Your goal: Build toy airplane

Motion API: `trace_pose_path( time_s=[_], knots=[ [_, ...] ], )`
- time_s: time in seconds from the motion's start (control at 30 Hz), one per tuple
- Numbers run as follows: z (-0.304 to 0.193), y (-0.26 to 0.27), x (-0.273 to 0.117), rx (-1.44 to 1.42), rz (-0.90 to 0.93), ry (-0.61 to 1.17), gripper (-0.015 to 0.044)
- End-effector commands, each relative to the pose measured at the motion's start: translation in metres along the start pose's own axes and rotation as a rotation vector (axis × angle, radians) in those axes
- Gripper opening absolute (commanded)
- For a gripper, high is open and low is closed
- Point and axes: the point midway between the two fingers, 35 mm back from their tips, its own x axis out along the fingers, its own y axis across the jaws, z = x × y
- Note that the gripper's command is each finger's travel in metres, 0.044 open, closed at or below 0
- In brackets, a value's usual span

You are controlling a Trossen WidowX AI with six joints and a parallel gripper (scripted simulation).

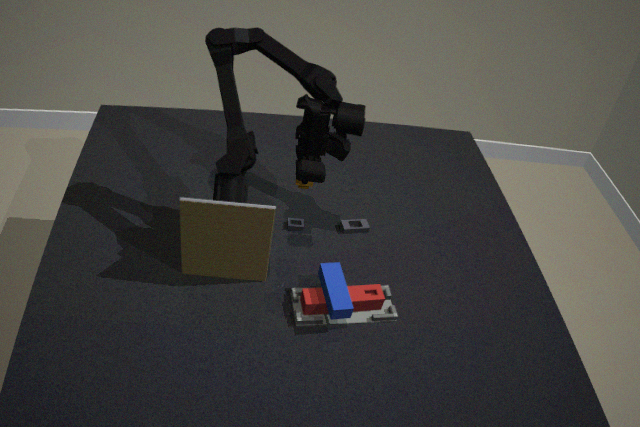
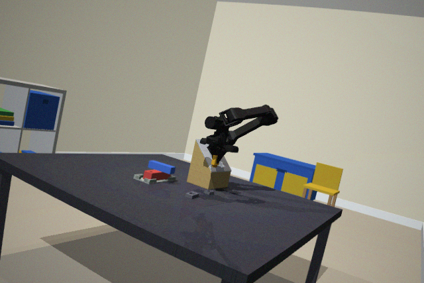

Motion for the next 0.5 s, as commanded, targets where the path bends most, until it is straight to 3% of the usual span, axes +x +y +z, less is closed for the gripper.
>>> trace_pose_path(
  time_s=[0.0, 0.47],
  knots=[
    [0.007, -0.001, -0.003, -0.013, 0.002, -0.007, 0.0000],
    [0.040, -0.022, -0.008, -0.023, -0.019, -0.020, 0.0000]
  ],
)
